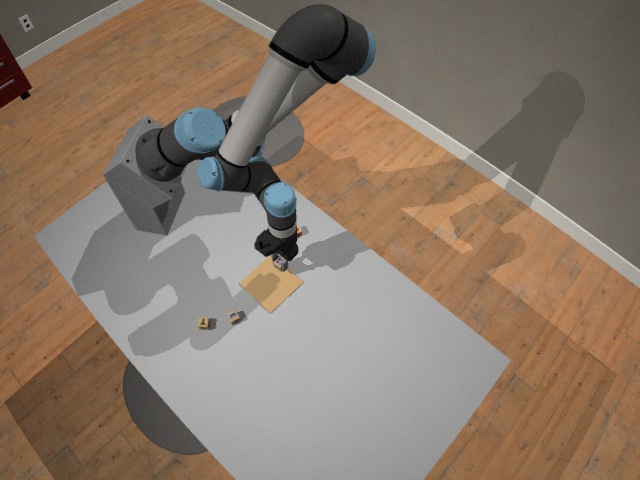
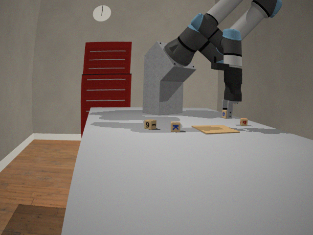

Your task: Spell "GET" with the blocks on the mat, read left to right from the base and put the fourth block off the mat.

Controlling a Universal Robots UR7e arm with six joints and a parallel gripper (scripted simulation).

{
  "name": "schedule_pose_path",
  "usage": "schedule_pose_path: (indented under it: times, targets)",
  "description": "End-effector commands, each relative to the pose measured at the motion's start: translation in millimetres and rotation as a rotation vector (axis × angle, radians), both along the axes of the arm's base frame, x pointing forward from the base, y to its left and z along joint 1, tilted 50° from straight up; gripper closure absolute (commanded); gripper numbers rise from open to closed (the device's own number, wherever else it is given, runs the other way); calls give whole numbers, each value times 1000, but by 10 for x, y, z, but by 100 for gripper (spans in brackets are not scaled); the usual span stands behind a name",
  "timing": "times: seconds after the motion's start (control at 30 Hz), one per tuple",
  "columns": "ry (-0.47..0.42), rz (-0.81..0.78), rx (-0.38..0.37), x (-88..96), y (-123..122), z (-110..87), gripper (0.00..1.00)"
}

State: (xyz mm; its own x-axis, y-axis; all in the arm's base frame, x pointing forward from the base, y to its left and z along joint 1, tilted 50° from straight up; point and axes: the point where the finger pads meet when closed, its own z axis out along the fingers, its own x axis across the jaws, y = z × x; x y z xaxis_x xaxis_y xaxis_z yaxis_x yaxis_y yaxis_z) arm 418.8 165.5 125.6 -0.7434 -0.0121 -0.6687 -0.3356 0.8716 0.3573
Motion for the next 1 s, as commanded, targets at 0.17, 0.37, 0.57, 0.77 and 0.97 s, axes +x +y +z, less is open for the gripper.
schedule_pose_path:
  times: [0.17, 0.37, 0.57, 0.77, 0.97]
  targets:
    - [-8, -2, -3, 122, 82, -95, 43]
    - [-8, -2, -3, 168, 120, -148, 43]
    - [-8, -2, -3, 198, 145, -182, 43]
    - [-8, -2, -3, 209, 154, -195, 43]
    - [-6, -2, -2, 207, 161, -208, 43]
